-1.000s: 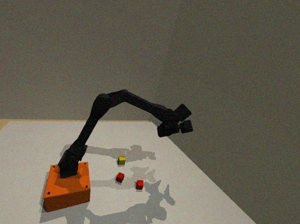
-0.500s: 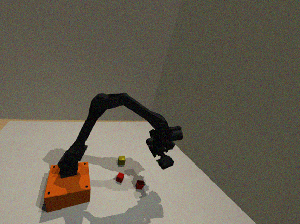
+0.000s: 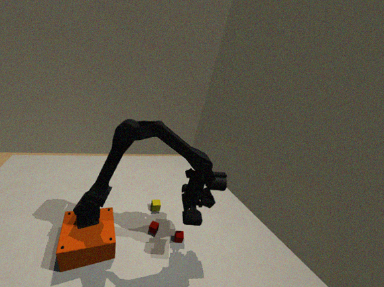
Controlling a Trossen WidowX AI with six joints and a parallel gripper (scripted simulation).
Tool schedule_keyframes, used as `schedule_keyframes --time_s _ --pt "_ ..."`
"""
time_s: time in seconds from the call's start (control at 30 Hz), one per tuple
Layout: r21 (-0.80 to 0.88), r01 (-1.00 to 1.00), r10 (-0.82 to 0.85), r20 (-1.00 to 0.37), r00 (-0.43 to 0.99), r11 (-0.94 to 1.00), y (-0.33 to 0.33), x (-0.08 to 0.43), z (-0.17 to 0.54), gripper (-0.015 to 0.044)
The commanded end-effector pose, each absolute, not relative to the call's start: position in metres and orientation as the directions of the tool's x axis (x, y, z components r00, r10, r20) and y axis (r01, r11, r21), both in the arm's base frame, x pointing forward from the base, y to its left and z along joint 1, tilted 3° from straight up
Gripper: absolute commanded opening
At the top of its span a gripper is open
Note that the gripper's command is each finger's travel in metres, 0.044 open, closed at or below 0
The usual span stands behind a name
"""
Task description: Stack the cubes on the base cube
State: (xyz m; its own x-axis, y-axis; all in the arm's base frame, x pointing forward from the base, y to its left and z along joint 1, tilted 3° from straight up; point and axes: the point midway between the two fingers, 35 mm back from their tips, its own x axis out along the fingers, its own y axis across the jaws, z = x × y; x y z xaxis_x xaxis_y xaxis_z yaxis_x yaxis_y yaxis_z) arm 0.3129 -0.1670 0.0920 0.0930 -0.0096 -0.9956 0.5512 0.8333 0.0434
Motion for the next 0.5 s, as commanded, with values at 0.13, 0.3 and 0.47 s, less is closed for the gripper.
schedule_keyframes --time_s 0.13,0.3,0.47 --pt "0.037 0.56 -0.008 -0.997 0.077 0.827 -0.167 0.314 0.032 0.0265" --pt "0.037 0.56 -0.008 -0.997 0.077 0.827 -0.167 0.314 0.027 0.0265" --pt "0.037 0.56 -0.008 -0.997 0.077 0.827 -0.167 0.315 0.015 0.0265"
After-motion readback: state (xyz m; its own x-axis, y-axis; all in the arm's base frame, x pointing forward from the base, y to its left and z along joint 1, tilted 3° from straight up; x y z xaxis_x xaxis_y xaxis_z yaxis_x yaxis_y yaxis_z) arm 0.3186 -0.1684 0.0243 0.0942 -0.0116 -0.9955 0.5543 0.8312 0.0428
